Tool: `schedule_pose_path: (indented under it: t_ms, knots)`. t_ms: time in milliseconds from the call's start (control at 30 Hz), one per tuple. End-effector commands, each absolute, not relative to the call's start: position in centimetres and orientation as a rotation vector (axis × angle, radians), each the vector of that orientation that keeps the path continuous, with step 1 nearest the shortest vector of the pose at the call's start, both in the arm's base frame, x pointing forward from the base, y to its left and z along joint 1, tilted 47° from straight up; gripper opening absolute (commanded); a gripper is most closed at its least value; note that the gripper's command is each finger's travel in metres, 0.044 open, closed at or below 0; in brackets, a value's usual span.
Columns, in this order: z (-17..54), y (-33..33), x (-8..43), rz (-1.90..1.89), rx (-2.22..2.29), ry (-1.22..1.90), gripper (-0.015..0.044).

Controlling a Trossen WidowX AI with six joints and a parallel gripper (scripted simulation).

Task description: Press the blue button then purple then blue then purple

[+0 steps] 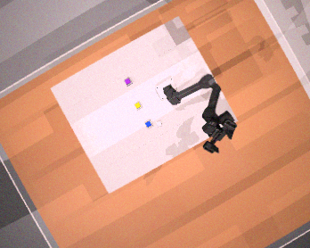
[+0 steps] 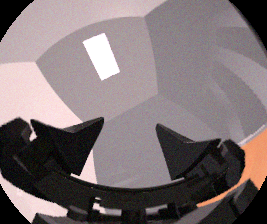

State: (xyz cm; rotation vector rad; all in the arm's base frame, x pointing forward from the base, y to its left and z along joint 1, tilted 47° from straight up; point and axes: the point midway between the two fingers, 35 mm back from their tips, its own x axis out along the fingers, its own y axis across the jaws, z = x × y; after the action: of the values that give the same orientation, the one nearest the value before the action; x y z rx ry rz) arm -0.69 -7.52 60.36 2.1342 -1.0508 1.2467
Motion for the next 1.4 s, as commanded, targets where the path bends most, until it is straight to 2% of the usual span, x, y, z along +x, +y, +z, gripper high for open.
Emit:
schedule_pose_path:
  t_ms: [0,67,133,367,567,767,1033,1233,1367]
  knots:
    - [60.4,-7.4,-0.4,1.232,2.126,-1.047,0.0400]
    - [60.5,-6.3,1.8,1.120,2.063,-1.011,0.0400]
    - [60.1,-4.3,6.3,0.910,1.931,-0.929,0.0400]
    - [56.4,-1.2,17.3,0.470,1.586,-0.659,0.0400]
    - [49.1,0.6,26.3,0.168,1.214,-0.280,0.0400]
    - [39.3,1.1,32.0,0.010,0.870,0.161,0.0400]
    - [25.8,1.1,32.7,0.048,0.534,0.796,0.0400]
    - [18.4,1.8,28.4,0.309,0.463,1.266,0.0400]
    - [17.0,2.7,25.4,0.558,0.562,1.463,0.0400]
